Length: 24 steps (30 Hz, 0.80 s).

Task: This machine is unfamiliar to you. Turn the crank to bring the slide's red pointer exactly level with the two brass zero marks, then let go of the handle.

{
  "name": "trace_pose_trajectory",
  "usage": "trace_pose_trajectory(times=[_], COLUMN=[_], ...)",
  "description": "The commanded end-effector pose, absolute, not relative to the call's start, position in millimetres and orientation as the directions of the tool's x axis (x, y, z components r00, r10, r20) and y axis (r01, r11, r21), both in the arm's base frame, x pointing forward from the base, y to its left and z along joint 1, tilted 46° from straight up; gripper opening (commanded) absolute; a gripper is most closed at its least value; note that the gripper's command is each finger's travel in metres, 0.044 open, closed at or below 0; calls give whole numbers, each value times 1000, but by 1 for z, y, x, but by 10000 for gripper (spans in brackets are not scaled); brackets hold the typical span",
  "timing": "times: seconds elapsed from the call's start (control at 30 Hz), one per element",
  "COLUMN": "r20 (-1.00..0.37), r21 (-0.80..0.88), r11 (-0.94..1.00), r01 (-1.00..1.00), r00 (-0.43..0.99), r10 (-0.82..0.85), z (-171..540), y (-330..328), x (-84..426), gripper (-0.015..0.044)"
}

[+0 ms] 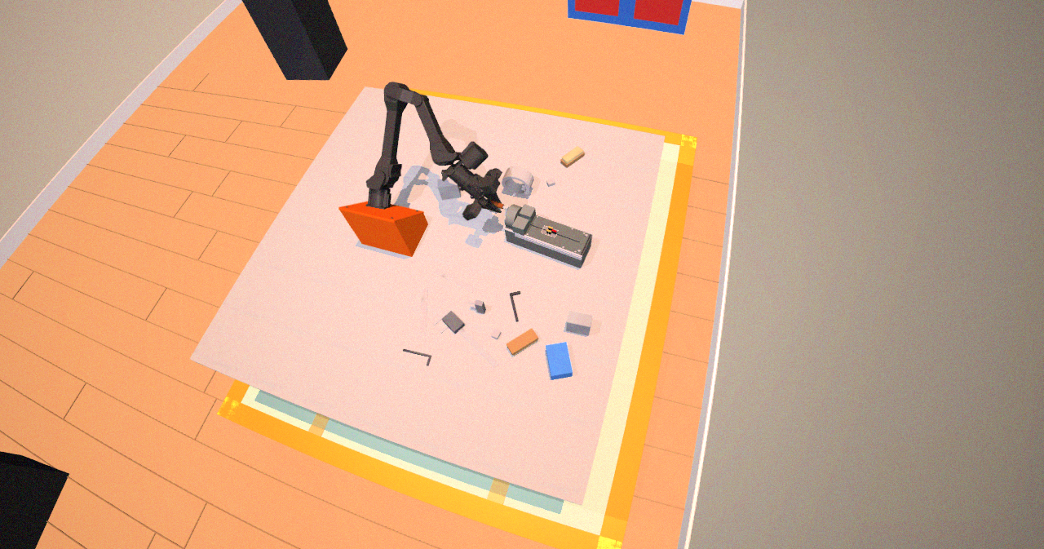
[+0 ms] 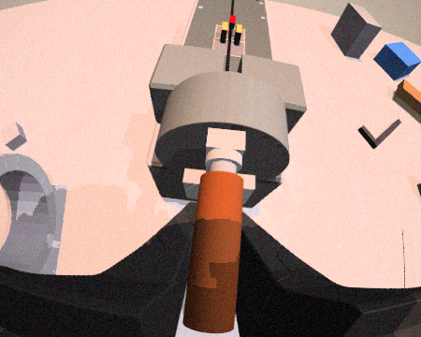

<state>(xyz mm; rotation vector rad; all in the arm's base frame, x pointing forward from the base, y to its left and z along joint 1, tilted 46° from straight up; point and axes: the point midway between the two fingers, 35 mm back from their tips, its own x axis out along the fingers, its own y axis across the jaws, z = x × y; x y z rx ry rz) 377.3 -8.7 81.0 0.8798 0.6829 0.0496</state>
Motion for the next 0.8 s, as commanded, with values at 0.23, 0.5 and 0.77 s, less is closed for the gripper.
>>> trace_pose_trajectory(times=[0.23, 0.5, 0.77], r20=[-546, -546, -546], r21=[716, 716, 716], r11=[650, 650, 650], r01=[256, 256, 256], r00=[786, 786, 786], r10=[291, 291, 291], z=[74, 73, 73], y=[-15, -16, -16], x=[375, 374, 374], gripper=[0, 0, 0])
